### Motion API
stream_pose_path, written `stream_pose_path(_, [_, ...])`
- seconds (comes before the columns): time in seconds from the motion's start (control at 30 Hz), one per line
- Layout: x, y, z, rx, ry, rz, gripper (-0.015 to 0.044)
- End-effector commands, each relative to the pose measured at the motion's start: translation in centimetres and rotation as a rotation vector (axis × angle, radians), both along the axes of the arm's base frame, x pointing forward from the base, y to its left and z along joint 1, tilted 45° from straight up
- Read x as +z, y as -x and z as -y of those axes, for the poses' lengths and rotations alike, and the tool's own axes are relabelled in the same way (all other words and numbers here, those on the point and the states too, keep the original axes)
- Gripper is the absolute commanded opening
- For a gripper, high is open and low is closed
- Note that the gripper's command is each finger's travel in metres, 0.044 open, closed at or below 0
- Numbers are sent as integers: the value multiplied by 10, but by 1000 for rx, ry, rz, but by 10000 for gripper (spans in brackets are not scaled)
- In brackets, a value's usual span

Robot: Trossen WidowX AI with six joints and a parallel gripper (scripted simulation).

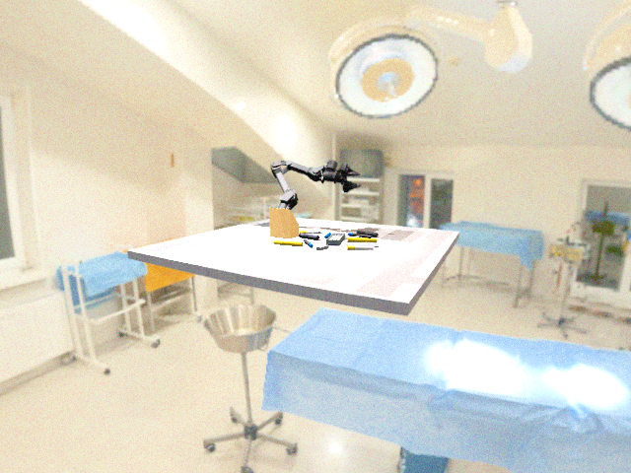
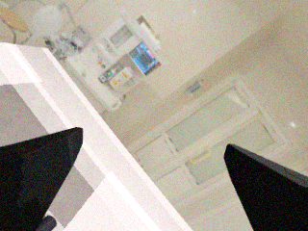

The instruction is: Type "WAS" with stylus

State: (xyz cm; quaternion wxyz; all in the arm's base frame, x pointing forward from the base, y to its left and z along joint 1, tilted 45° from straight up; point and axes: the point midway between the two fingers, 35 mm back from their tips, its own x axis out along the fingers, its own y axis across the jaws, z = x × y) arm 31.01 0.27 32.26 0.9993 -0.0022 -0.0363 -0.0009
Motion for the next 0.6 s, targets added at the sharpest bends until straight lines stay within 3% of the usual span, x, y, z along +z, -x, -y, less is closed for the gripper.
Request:
stream_pose_path(0.0, [-2,-2,0,3,3,-11,414])
stream_pose_path(0.3, [-132,-47,-9,216,33,-580,177])
stream_pose_path(0.5, [-218,-39,-15,404,-99,-963,20])
stream_pose_path(0.57, [-241,-31,-18,467,-174,-1076,0])
